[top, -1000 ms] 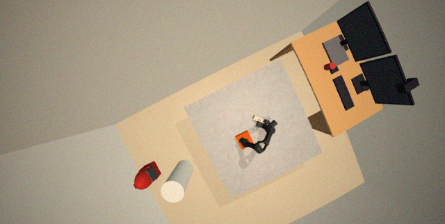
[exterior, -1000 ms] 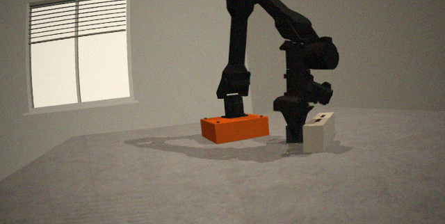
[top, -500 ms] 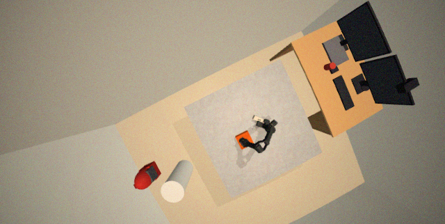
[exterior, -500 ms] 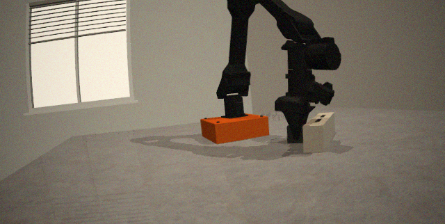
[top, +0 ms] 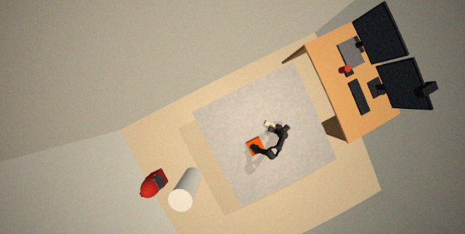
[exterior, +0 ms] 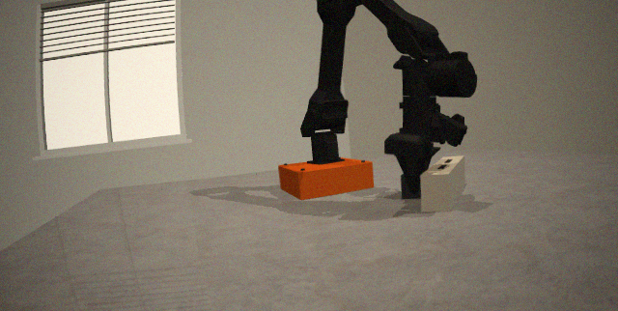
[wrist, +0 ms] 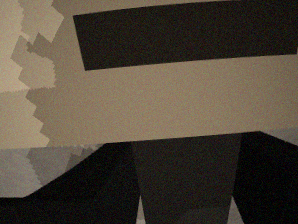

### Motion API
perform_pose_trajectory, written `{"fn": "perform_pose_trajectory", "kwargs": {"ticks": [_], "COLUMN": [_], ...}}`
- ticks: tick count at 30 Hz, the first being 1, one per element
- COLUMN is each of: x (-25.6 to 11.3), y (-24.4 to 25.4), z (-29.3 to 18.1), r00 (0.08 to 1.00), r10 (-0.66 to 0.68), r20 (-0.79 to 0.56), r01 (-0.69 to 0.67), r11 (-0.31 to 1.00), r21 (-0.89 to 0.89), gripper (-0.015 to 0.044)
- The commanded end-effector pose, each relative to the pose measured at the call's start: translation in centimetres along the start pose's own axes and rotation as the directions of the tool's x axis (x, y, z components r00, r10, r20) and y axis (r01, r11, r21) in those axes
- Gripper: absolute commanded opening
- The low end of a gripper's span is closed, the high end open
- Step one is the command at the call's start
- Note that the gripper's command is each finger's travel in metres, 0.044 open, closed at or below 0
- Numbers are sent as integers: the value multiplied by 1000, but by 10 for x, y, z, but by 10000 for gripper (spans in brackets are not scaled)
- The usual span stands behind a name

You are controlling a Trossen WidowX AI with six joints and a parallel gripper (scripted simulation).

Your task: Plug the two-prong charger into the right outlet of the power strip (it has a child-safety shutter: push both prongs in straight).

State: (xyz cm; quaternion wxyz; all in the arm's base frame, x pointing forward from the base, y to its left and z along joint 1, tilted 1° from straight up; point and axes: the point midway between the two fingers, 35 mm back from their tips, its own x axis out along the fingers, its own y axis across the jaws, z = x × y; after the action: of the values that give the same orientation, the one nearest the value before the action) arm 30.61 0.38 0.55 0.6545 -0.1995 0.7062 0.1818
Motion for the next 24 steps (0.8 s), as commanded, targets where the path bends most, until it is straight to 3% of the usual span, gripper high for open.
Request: {"fn": "perform_pose_trajectory", "kwargs": {"ticks": [1, 19, 24], "x": [-5, 0, 0], "y": [-1, 0, 0], "z": [14, 1, 1], "r00": [999, 1000, 1000], "r10": [-8, 0, 0], "r20": [43, -1, -1], "r01": [8, 0, 0], "r11": [1000, 1000, 1000], "r21": [-4, 0, 0], "gripper": [0, 0, 131]}}
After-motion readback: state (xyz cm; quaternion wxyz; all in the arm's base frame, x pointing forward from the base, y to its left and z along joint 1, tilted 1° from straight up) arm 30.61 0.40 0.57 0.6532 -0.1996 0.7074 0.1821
